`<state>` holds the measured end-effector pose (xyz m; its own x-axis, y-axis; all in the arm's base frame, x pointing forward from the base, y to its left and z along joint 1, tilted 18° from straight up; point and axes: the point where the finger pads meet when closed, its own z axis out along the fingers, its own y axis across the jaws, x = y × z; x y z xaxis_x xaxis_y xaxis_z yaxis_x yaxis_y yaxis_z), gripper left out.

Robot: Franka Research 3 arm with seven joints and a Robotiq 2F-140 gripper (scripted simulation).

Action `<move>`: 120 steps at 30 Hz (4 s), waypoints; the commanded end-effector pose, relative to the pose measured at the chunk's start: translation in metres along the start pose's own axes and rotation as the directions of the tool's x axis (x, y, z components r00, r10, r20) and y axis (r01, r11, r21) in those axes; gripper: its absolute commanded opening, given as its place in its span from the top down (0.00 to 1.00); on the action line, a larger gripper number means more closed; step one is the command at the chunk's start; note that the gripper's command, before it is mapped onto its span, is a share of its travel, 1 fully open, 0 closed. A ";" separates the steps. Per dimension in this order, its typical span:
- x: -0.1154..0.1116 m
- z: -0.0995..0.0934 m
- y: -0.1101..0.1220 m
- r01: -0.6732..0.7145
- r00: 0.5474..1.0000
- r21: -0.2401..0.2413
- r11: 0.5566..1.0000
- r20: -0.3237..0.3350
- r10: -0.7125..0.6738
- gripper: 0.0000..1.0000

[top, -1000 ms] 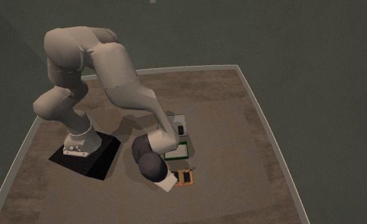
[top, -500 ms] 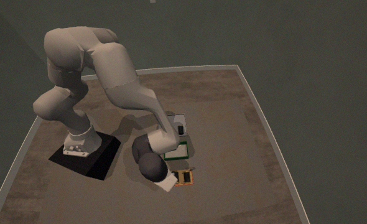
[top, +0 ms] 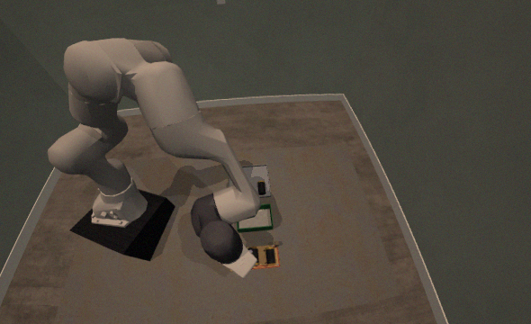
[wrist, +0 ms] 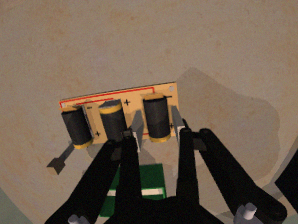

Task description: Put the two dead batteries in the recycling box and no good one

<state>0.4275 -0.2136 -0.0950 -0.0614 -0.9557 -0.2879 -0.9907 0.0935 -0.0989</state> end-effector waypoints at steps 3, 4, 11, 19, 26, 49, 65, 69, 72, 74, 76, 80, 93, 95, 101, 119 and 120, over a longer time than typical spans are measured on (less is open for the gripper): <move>0.001 -0.005 -0.001 0.002 1.000 0.002 1.000 -0.001 -0.002 0.71; 0.001 -0.008 -0.001 0.002 1.000 0.002 1.000 -0.001 -0.002 0.71; 0.001 -0.034 -0.001 0.002 1.000 0.002 1.000 -0.001 -0.002 0.71; 0.001 -0.061 -0.001 0.002 1.000 0.002 1.000 -0.001 -0.002 0.71; 0.001 -0.065 -0.001 0.002 1.000 0.002 1.000 -0.001 -0.002 0.71; 0.001 -0.065 -0.001 0.002 1.000 0.002 1.000 -0.001 -0.002 0.71; 0.001 -0.106 -0.001 0.002 1.000 0.002 1.000 -0.001 -0.002 0.71; 0.001 -0.107 -0.001 0.002 1.000 0.002 1.000 -0.001 -0.002 0.71; 0.000 -0.107 0.000 0.002 1.000 0.002 1.000 -0.001 -0.002 0.71; 0.000 -0.107 0.000 0.002 1.000 0.002 1.000 -0.001 -0.002 0.71; -0.001 -0.107 0.000 0.002 1.000 0.002 1.000 -0.001 -0.002 0.71; -0.001 -0.107 0.000 0.002 1.000 0.002 1.000 -0.001 -0.002 0.71; -0.001 -0.107 0.000 -0.003 1.000 0.002 1.000 -0.001 0.003 0.71; -0.001 -0.107 0.000 -0.003 1.000 0.002 1.000 -0.001 0.003 0.71; -0.001 -0.107 0.000 -0.003 1.000 0.002 1.000 -0.001 0.003 0.71; -0.001 -0.044 0.000 -0.003 1.000 0.002 1.000 -0.001 0.003 0.71; -0.001 -0.044 0.000 -0.003 1.000 0.002 1.000 -0.001 0.003 0.71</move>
<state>0.4188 -0.2224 -0.0541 -0.0830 -0.9517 -0.2956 -0.9900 0.1127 -0.0850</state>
